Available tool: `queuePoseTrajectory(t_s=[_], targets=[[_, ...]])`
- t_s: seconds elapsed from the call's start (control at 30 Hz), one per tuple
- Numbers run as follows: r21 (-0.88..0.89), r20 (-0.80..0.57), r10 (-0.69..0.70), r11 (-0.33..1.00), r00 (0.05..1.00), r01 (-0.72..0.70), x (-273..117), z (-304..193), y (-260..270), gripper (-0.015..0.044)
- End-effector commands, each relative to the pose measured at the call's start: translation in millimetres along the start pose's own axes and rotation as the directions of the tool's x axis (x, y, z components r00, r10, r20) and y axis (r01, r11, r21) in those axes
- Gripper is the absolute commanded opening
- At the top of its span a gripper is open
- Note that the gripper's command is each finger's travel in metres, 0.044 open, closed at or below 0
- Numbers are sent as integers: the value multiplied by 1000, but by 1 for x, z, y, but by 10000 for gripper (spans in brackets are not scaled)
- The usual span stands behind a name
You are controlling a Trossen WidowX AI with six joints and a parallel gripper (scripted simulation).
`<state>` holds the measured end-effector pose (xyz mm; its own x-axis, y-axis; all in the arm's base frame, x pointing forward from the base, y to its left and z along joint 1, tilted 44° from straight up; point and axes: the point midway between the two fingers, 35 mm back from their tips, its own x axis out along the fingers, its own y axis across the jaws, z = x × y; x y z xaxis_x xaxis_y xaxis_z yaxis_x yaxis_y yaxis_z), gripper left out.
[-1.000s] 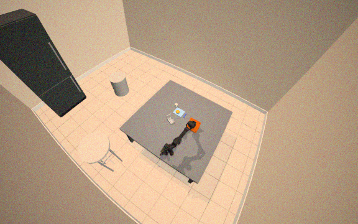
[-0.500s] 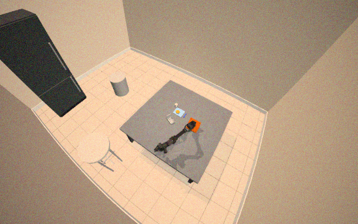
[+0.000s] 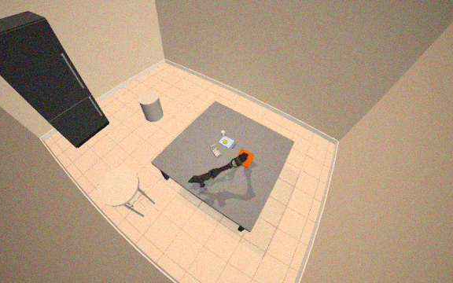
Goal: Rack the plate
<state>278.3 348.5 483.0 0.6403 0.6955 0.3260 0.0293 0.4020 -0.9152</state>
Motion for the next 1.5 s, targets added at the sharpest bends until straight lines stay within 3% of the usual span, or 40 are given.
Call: queuePoseTrajectory(t_s=[0.0,0.37,0.7,1.1,1.47], targets=[[12,-41,70,998,997,-69,7,-24,19,400],[59,-199,277,961,940,-270,12,-113,72,400],[177,-336,456,890,824,-420,-5,-199,116,400],[398,-445,643,766,624,-506,-53,-296,160,400],[629,-466,781,623,416,-465,-119,-370,190,400]])
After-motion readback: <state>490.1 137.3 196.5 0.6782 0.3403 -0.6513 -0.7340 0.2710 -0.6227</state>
